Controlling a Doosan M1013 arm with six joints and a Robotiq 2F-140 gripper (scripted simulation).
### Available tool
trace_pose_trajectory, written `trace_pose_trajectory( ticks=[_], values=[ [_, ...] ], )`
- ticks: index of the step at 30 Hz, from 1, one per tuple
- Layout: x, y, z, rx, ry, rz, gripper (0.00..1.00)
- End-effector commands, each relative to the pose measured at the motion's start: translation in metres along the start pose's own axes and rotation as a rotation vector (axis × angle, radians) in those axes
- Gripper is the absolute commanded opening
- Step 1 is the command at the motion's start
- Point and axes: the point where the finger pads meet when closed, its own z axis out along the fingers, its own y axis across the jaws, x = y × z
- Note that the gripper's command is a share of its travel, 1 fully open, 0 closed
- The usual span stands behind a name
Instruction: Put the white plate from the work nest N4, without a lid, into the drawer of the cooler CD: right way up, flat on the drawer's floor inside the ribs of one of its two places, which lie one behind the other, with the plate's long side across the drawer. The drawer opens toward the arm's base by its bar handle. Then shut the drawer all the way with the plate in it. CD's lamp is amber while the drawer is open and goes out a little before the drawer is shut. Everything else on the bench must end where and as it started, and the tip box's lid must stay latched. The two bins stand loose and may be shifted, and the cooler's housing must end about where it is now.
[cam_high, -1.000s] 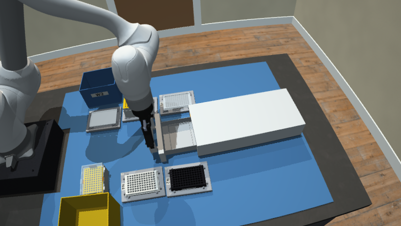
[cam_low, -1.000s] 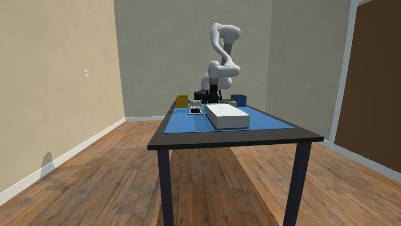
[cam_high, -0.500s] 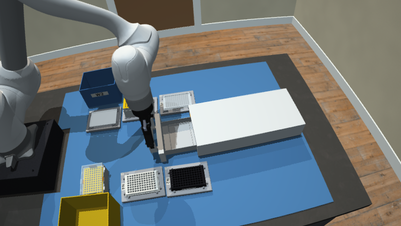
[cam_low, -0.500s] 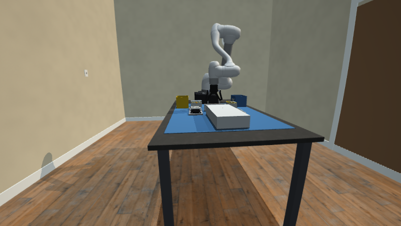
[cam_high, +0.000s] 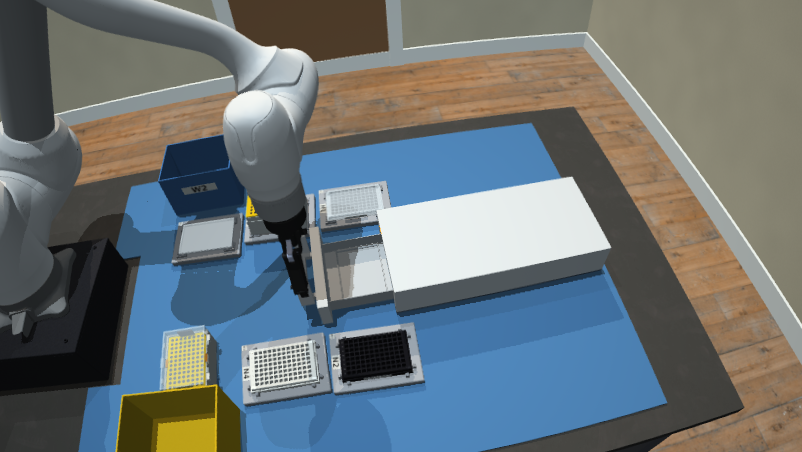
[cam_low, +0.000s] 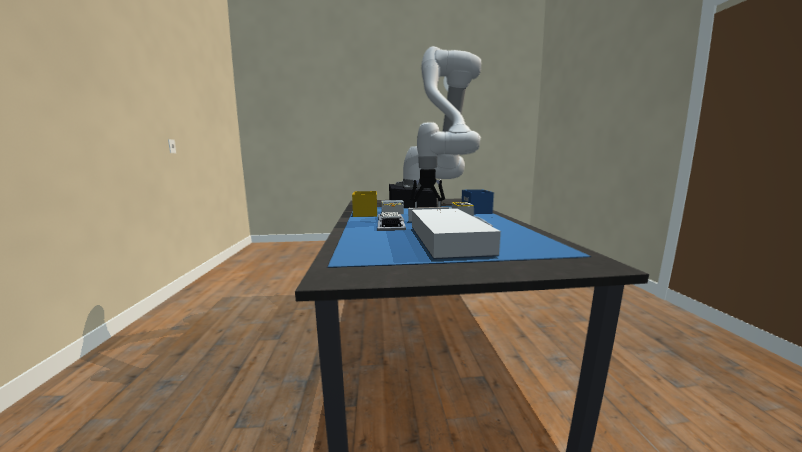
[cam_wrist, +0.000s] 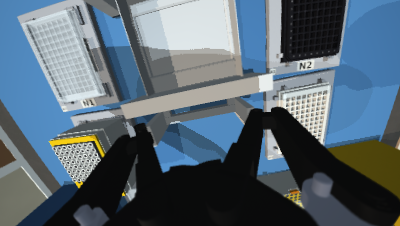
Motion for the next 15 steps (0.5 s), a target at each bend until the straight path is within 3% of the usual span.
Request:
trace_pose_trajectory(
  ticks=[1, 15],
  values=[
    [-0.0025, -0.0001, 0.0031, -0.001, -0.001, -0.007, 0.0],
    [-0.0051, -0.0004, 0.0031, -0.001, -0.001, -0.007, 0.0]
  ],
)
